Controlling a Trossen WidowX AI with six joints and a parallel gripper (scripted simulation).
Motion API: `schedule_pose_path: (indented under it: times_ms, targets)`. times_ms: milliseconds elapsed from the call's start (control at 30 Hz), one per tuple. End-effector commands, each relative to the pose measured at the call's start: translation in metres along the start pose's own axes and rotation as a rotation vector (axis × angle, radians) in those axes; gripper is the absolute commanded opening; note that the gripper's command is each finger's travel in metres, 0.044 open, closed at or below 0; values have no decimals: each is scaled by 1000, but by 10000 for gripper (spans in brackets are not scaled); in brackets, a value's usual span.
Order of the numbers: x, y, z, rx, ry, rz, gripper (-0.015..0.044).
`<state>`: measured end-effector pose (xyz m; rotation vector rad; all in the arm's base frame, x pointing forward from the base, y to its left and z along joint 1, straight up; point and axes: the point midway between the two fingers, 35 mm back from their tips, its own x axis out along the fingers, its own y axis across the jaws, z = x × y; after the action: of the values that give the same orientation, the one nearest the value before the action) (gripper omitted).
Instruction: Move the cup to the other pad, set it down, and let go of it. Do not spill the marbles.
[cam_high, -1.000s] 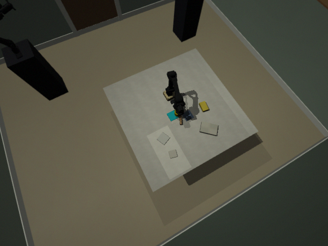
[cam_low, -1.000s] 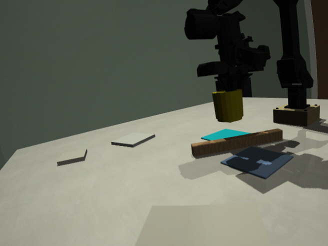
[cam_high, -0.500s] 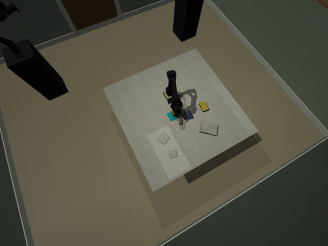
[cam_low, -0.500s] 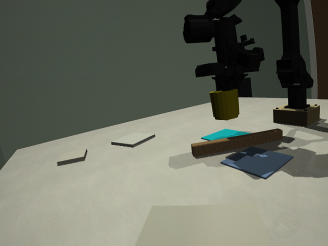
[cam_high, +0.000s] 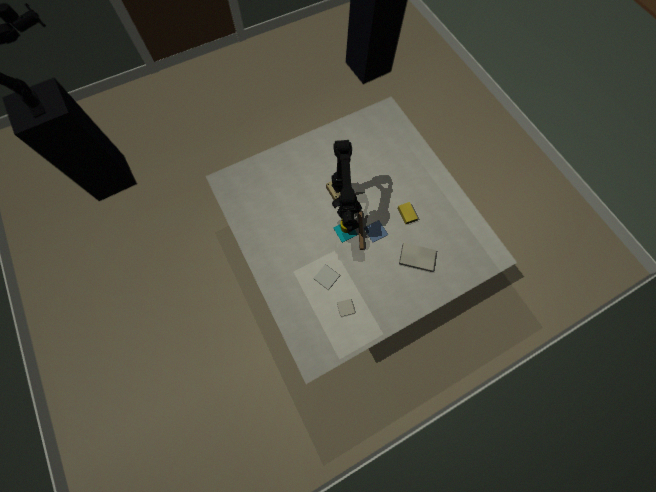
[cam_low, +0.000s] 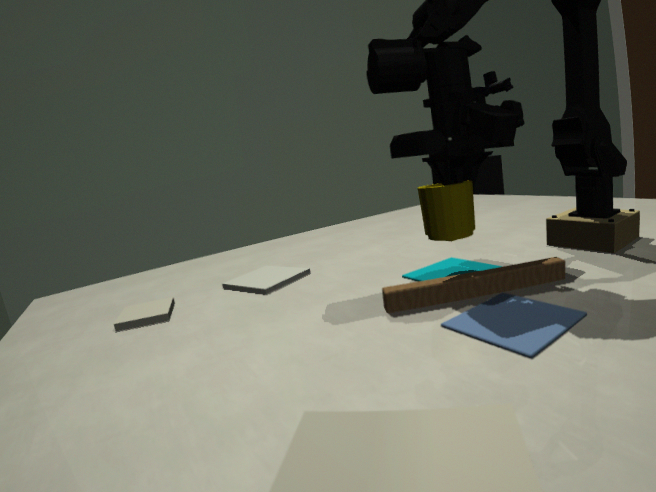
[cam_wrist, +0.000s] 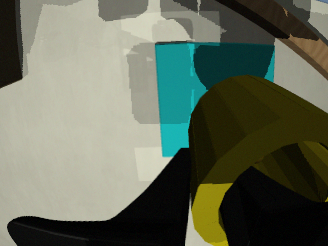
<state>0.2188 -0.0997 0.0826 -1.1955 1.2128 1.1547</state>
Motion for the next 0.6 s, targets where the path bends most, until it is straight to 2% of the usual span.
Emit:
schedule_pose_path:
  times_ms: [0, 567]
  targets:
    - [6, 2, 0, -3, 0, 9, 0]
    - [29, 3, -1, -3, 1, 9, 0]
